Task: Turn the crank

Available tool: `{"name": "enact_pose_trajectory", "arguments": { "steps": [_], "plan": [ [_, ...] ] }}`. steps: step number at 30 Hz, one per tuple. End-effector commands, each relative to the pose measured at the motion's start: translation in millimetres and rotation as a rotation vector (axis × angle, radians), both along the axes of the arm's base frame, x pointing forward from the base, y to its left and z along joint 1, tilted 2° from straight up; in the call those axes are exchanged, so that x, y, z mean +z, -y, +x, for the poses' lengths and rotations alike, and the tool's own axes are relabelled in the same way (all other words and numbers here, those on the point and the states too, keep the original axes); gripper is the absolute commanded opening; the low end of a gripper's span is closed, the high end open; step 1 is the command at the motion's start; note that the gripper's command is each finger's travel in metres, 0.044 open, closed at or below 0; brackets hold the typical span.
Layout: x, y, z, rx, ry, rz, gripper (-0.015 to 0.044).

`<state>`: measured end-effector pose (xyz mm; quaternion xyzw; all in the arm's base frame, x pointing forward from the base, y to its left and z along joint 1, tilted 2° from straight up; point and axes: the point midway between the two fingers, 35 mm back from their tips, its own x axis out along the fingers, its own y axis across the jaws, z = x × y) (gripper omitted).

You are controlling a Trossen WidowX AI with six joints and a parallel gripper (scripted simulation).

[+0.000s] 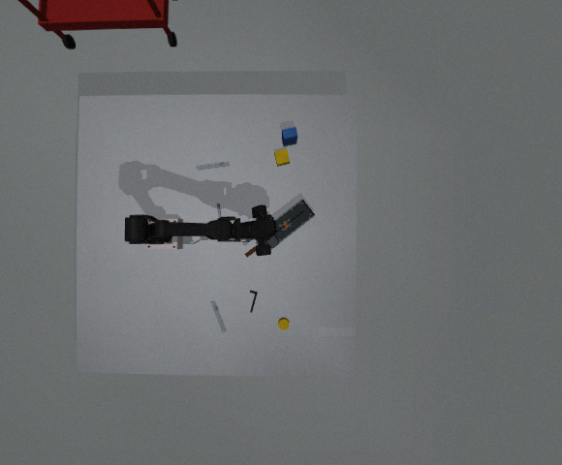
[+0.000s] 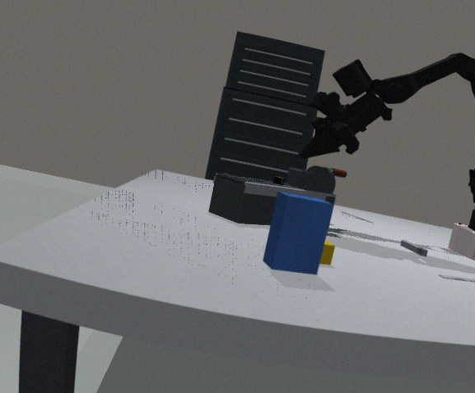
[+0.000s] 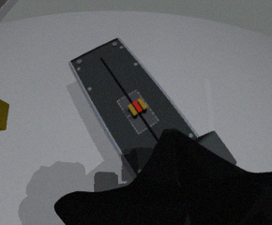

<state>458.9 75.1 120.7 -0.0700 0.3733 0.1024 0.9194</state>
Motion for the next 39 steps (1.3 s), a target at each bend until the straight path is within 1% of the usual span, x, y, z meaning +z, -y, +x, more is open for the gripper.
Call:
{"name": "enact_pose_trajectory", "arguments": {
  "steps": [1,2,19,20,36,37,39],
  "plan": [
    [0.0,0.0,0.0,0.0,0.0,0.0,0.0],
    [0.0,0.0,0.0,0.0,0.0,0.0,0.0],
    [0.0,0.0,0.0,0.0,0.0,0.0,0.044],
    [0.0,0.0,0.0,0.0,0.0,0.0,0.044],
    [0.0,0.0,0.0,0.0,0.0,0.0,0.002],
    [0.0,0.0,0.0,0.0,0.0,0.0,0.0],
    [0.0,0.0,0.0,0.0,0.0,0.0,0.0]
  ]
}}
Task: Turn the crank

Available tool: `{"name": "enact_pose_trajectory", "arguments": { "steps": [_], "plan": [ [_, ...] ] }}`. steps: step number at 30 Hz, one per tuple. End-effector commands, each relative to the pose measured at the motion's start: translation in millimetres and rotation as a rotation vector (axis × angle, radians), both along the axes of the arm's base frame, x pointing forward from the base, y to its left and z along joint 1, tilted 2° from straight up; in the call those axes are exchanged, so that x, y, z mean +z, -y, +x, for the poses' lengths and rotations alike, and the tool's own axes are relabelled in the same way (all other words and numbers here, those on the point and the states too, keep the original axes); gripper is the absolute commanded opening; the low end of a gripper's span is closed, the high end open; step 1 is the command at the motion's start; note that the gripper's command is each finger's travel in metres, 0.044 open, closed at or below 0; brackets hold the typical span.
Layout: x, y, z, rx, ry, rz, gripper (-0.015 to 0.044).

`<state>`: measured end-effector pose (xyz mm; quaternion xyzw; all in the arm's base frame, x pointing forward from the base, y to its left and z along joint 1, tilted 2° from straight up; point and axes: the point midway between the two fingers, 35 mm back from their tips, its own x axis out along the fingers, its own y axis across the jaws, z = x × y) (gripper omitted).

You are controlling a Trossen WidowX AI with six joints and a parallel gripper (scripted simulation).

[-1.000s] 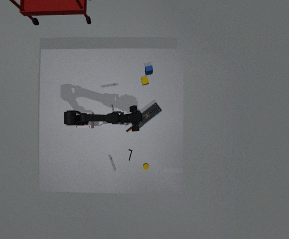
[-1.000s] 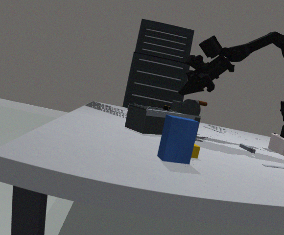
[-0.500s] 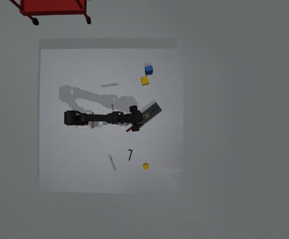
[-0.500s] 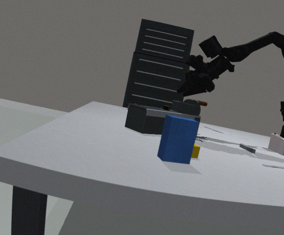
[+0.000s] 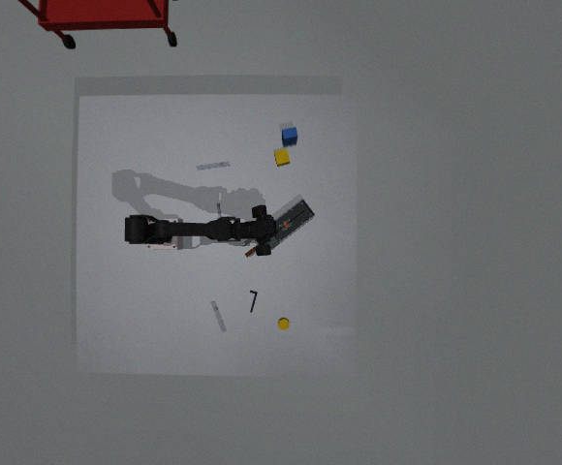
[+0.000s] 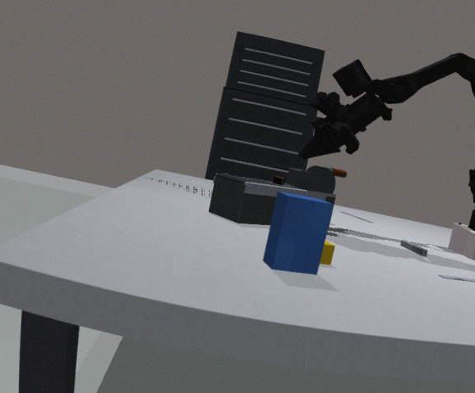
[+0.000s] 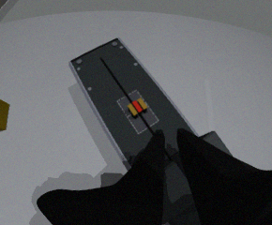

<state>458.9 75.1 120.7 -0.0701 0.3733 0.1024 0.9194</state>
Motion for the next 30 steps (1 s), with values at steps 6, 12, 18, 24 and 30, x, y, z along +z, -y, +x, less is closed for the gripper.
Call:
{"name": "enact_pose_trajectory", "arguments": {
  "steps": [6,12,18,24,30],
  "plan": [
    [0.0,0.0,0.0,0.0,0.0,0.0,0.0],
    [0.0,-0.1,0.0,0.0,0.0,0.0,0.0],
    [0.0,-0.1,0.0,0.0,0.0,0.0,0.0],
    [0.0,-0.1,0.0,0.0,0.0,0.0,0.0105],
    [0.0,-0.1,0.0,0.0,0.0,0.0,0.0262]
  ]
}}
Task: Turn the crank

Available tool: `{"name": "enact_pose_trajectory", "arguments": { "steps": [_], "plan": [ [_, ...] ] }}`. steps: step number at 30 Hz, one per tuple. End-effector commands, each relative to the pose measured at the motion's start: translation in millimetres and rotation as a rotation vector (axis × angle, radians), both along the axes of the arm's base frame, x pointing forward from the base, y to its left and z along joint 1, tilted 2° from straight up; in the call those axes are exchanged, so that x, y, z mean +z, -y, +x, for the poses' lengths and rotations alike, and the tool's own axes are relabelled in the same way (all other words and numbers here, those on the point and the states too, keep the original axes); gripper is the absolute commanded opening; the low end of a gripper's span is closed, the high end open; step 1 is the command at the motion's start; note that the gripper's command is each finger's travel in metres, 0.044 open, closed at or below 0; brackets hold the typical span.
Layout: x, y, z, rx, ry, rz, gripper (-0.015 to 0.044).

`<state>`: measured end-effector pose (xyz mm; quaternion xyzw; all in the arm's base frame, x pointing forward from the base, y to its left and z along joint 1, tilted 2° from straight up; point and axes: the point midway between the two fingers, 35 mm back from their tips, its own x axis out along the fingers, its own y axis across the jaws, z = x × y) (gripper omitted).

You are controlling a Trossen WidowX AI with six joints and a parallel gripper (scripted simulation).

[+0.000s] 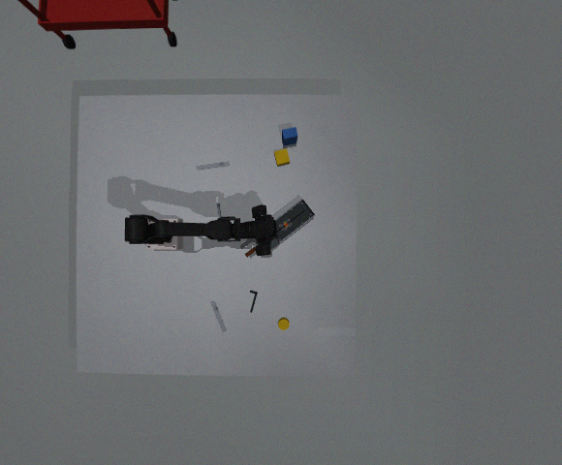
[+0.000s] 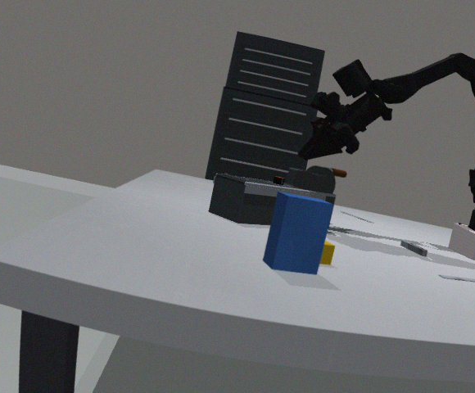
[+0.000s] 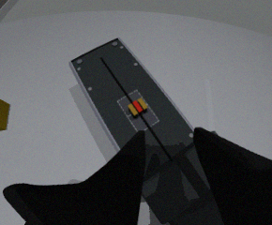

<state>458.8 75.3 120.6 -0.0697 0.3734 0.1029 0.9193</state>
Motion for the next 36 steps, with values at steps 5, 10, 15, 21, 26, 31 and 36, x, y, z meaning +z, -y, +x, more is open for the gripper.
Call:
{"name": "enact_pose_trajectory", "arguments": {
  "steps": [5,10,15,21,26,31,36],
  "plan": [
    [0.0,0.1,0.0,0.0,0.0,-0.001,0.0394],
    [0.0,0.1,0.0,0.0,0.0,-0.001,0.0387],
    [0.0,0.1,0.0,0.0,0.0,-0.001,0.0256],
    [0.0,0.1,0.0,0.0,0.0,-0.001,0.0099],
    [0.0,0.1,0.0,0.0,0.0,-0.001,0.0],
    [0.0,0.1,0.0,0.0,0.0,-0.001,0.0],
    [0.0,0.1,0.0,0.0,0.0,-0.001,0.0]
  ]
}}
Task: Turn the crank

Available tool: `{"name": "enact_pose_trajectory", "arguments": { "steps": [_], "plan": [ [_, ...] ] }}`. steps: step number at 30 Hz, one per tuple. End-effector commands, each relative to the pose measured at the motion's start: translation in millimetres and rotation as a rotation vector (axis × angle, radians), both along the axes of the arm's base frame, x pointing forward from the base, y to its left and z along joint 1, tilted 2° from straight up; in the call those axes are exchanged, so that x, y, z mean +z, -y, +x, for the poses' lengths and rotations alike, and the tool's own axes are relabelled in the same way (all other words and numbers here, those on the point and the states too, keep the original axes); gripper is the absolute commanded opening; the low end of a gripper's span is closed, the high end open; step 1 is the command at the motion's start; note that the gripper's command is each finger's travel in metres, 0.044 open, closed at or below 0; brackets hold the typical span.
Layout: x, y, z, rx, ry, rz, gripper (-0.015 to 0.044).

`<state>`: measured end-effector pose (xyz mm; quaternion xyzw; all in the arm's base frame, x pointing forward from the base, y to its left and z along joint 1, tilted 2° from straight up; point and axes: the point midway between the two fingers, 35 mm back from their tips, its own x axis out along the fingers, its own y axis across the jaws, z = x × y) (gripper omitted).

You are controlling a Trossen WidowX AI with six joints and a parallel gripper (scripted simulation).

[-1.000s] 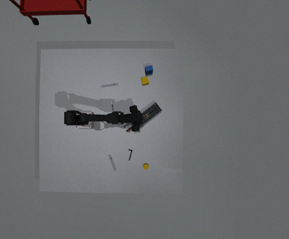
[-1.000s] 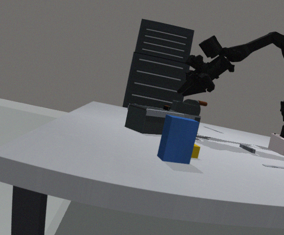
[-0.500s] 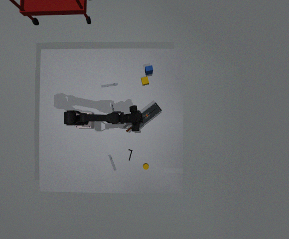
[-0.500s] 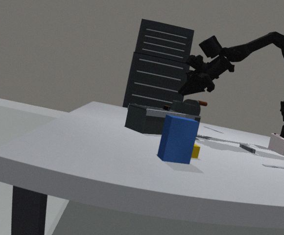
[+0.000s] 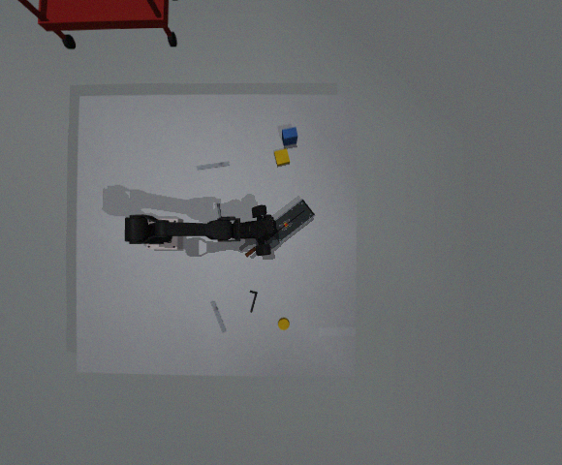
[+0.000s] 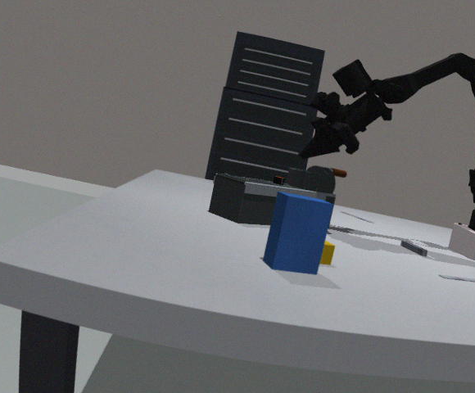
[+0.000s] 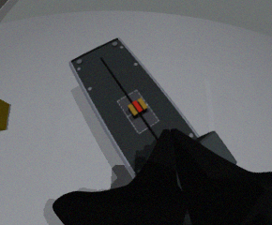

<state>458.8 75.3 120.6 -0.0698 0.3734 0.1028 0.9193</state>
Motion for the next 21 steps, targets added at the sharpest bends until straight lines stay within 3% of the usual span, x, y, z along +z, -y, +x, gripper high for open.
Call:
{"name": "enact_pose_trajectory", "arguments": {
  "steps": [1,11,21],
  "plan": [
    [0.0,0.1,0.0,0.0,0.0,0.0,0.0],
    [0.0,0.0,0.0,0.0,0.0,0.0,0.0],
    [0.0,0.0,0.0,0.0,0.0,0.0,0.0262]
  ]
}}
